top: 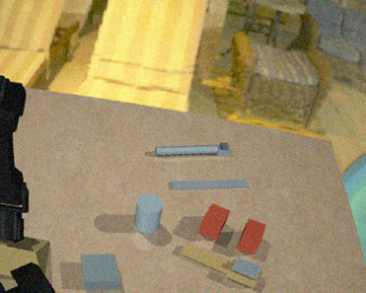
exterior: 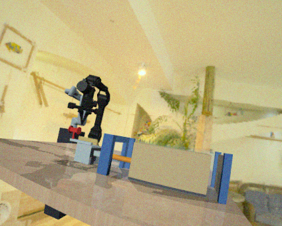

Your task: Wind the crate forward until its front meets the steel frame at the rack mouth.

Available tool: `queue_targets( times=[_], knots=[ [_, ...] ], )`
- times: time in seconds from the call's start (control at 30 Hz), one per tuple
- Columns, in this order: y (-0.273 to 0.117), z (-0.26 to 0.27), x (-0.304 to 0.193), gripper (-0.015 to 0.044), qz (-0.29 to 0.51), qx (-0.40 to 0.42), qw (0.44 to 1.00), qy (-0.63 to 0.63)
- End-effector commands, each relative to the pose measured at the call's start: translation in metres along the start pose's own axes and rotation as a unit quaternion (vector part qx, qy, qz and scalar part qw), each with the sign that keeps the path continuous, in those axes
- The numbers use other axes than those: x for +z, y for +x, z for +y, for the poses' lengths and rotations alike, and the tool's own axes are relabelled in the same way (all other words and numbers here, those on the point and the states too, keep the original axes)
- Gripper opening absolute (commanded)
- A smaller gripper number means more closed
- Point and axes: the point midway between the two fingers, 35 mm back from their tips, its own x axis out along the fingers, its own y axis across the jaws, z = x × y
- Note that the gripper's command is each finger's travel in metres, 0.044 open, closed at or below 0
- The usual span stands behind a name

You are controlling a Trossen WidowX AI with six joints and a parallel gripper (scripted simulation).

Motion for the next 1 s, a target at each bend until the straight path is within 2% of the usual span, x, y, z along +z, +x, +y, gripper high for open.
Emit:
queue_targets(
  times=[0.0,0.97],
  knots=[
    [0.008,0.002,-0.002,0.0,0.004,0.002,1.0,-0.004],
    [0.017,-0.012,0.015,0.0,0.003,0.002,1.0,-0.004]
  ],
)
